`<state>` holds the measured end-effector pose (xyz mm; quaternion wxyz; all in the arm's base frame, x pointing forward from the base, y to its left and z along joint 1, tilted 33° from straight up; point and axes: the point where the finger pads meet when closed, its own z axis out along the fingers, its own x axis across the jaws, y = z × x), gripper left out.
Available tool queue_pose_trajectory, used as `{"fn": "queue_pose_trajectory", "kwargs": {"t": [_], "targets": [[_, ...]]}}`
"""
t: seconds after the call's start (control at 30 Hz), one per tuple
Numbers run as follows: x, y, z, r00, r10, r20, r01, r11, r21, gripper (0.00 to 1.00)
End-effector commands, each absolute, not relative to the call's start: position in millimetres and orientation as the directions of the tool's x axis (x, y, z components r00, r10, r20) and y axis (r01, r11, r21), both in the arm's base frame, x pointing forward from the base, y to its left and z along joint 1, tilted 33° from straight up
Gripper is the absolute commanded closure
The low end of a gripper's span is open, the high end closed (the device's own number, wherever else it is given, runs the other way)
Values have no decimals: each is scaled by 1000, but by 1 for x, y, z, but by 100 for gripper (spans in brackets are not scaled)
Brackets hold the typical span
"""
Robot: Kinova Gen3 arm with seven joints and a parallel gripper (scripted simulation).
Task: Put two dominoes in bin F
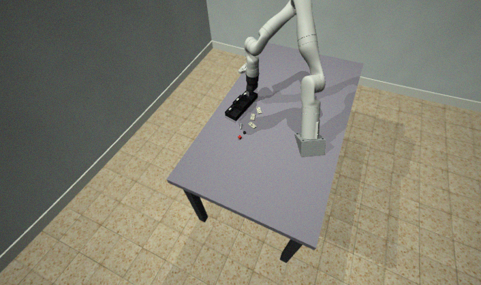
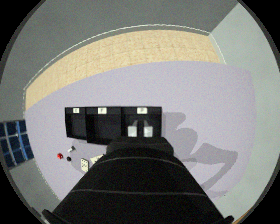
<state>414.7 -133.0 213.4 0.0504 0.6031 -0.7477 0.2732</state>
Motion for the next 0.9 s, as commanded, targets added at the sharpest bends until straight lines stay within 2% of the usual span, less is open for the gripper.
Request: {"fn": "queue_pose_trajectory", "kwargs": {"t": [0.0,0.43,0.7,0.87], "targets": [[415,-132,218,-270,-873,406,-927,123,-354,69],[406,-115,248,-270,-873,406,-927,123,-354,69],[405,-114,250,-270,-873,406,-927,123,-354,69],[411,-92,240,-270,-873,406,-927,123,-354,69]]}}
